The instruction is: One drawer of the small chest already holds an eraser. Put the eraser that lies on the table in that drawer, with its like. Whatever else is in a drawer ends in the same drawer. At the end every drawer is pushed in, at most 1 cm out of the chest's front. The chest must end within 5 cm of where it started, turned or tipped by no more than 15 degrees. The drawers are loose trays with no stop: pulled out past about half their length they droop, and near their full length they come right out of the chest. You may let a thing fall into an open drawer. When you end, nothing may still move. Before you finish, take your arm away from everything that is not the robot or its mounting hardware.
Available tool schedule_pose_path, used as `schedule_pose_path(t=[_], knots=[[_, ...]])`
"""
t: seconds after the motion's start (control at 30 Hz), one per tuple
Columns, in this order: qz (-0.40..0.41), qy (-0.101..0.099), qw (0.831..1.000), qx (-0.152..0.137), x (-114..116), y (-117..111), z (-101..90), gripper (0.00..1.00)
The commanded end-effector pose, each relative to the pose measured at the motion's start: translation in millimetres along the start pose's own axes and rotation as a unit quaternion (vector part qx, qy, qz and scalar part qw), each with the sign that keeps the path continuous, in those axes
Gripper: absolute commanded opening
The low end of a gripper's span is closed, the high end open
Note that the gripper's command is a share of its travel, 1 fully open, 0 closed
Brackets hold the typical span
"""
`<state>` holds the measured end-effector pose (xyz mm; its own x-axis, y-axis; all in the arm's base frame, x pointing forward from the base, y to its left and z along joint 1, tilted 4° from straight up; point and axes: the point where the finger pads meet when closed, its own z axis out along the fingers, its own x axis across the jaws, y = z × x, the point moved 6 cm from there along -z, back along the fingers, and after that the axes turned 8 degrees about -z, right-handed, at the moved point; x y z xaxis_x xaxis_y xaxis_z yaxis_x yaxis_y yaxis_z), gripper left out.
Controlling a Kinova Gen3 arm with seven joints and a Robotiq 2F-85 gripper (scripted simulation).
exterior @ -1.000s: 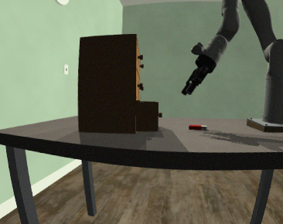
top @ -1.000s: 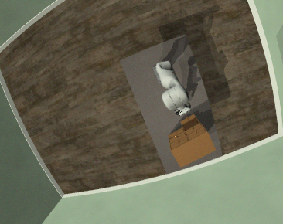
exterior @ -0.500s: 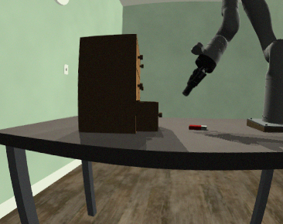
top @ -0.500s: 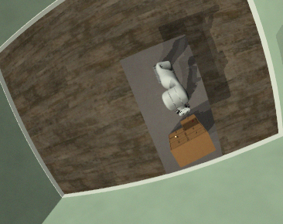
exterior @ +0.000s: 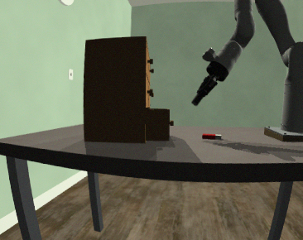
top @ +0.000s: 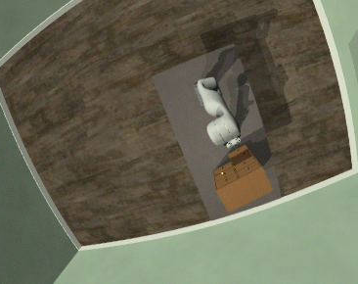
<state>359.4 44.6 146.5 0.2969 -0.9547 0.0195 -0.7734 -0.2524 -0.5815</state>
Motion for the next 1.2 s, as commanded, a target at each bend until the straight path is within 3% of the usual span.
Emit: schedule_pose_path(t=[0.0,0.2,0.53,1.17], knots=[[0.0,-0.006,1.0,-0.009,-4,7,13.5,0.0],[0.0,-0.006,1.0,-0.009,-5,12,38.3,0.0],[0.0,-0.006,1.0,-0.009,-6,16,61.3,0.0],[0.0,-0.006,1.0,-0.009,-6,16,64.5,0.0]])
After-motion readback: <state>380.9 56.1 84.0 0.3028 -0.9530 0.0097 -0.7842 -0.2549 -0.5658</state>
